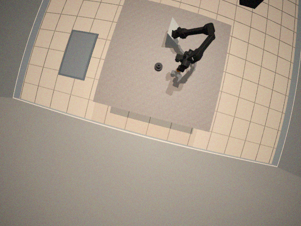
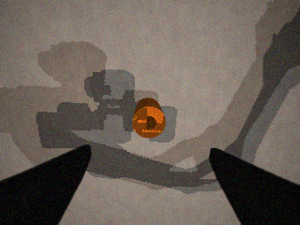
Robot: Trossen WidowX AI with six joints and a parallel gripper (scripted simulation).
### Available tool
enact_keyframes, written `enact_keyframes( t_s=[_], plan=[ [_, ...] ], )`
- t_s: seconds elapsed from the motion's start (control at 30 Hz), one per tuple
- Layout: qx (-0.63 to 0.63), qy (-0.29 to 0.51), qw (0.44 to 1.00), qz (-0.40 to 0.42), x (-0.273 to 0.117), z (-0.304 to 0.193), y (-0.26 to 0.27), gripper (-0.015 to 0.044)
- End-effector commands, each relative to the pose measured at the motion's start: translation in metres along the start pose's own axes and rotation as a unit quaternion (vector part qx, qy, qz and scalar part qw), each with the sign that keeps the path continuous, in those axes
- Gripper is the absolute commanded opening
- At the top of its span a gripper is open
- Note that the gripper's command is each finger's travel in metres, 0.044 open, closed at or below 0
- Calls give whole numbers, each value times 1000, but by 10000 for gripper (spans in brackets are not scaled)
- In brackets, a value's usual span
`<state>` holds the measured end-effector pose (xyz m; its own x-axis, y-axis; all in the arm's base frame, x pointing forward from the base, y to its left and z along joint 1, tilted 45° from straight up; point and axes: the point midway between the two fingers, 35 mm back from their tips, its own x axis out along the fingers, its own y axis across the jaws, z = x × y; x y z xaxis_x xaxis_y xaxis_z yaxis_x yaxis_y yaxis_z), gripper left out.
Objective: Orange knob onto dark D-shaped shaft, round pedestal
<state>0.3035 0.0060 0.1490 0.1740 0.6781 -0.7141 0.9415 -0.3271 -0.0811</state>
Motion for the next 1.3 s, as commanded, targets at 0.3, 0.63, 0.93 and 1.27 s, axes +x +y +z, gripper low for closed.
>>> enact_keyframes(
  t_s=[0.3, 0.63, 0.93, 1.27],
  plan=[
    [-396, 5, 918, 4, 0, 0, 0, 440],
    [-755, 3, 655, 5, 0, 0, 0, 440],
    [-788, 2, 616, 6, 0, 0, 0, 440],
    [-788, 2, 616, 6, 0, 0, 0, 440]
  ],
)
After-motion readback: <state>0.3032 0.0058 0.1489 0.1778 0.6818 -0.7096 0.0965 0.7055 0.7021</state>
